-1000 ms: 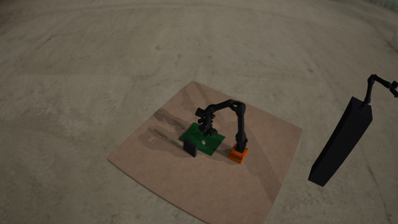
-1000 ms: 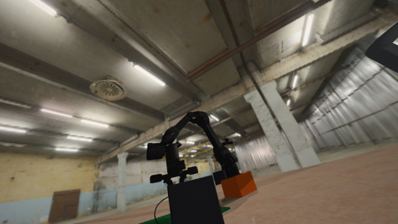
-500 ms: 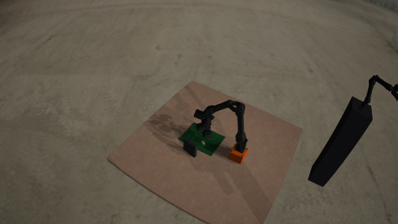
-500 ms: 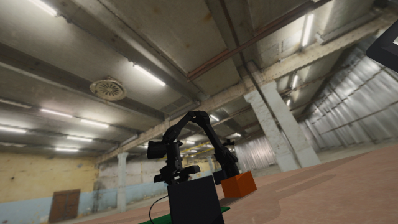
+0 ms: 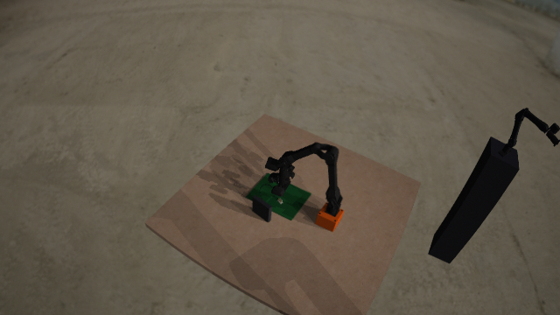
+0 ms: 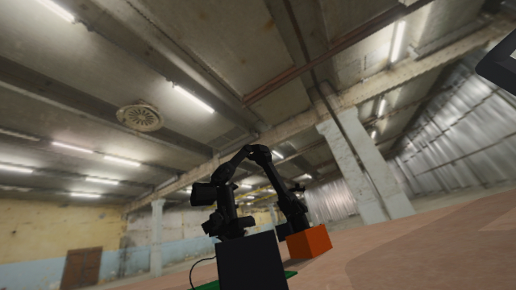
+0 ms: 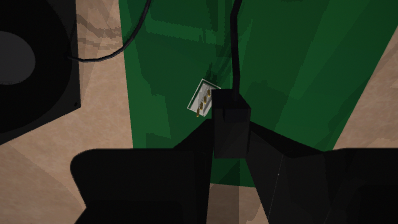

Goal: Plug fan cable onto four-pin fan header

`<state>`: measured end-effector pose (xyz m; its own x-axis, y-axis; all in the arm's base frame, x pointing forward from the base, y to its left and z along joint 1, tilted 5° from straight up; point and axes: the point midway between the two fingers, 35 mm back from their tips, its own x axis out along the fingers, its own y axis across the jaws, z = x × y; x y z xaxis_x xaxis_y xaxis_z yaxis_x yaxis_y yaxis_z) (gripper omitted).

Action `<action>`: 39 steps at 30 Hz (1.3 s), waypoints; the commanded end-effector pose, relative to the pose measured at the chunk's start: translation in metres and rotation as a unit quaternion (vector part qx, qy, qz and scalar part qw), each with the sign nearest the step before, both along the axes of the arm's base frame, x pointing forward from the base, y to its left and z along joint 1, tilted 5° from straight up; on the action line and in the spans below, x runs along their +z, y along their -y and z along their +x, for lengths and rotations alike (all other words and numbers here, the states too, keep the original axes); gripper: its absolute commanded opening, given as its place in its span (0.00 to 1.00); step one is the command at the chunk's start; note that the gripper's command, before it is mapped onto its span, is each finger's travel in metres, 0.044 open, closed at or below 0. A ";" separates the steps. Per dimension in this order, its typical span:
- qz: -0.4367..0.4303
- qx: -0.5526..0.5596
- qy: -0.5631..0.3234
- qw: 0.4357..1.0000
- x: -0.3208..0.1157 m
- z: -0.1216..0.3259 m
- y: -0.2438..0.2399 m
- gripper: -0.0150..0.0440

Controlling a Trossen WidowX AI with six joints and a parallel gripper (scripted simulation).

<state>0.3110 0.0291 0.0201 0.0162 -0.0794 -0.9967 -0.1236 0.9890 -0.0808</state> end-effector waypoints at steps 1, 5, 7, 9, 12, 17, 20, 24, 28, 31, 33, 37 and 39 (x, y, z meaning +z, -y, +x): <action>0.000 -0.065 0.006 0.998 0.000 0.000 -0.004 0.25; 0.002 -0.134 0.012 0.991 -0.001 0.000 -0.009 0.25; 0.002 -0.168 0.015 0.986 -0.001 -0.001 -0.011 0.25; 0.003 -0.190 0.016 0.982 -0.001 -0.001 -0.012 0.25; 0.004 -0.231 0.019 0.973 -0.002 -0.001 -0.015 0.25; 0.004 -0.244 0.021 0.970 -0.002 -0.001 -0.016 0.25; 0.004 -0.246 0.021 0.969 -0.002 -0.002 -0.016 0.25; 0.004 -0.251 0.021 0.968 0.000 -0.006 -0.018 0.25; 0.004 -0.251 0.021 0.968 0.000 -0.006 -0.018 0.25; 0.004 -0.249 0.021 0.968 0.000 -0.008 -0.019 0.25; 0.004 -0.249 0.021 0.968 0.000 -0.008 -0.019 0.25; 0.004 -0.249 0.021 0.968 0.000 -0.008 -0.019 0.25; 0.004 -0.249 0.021 0.968 -0.003 -0.008 -0.018 0.25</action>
